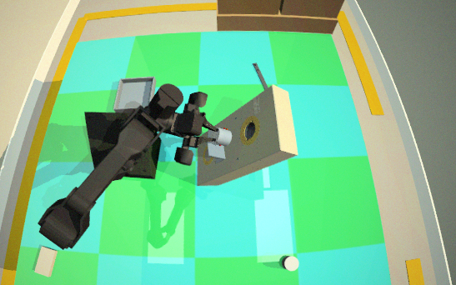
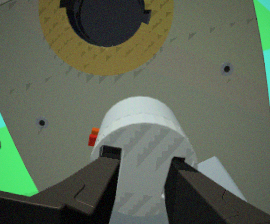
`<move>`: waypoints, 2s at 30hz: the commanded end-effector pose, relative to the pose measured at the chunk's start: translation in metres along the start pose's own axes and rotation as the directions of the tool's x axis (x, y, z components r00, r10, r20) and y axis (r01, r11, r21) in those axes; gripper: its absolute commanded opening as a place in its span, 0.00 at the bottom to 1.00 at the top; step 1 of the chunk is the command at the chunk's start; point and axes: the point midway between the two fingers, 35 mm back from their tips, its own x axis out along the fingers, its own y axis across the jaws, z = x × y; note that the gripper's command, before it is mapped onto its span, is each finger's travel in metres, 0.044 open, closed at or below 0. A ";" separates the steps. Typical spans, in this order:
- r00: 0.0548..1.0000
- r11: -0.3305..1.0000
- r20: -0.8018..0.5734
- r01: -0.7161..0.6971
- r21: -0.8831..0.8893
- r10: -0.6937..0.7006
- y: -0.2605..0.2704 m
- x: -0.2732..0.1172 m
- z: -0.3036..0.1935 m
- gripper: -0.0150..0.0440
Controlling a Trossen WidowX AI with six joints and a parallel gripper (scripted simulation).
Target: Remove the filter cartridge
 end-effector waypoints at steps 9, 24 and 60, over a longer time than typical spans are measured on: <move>1.000 1.000 0.003 -0.003 0.005 0.003 0.000 0.000 0.000 0.44; 1.000 1.000 0.007 -0.009 0.011 0.009 0.031 -0.011 0.068 0.48; 0.911 0.910 -0.378 -0.006 -0.415 -0.166 -0.001 0.002 0.001 0.77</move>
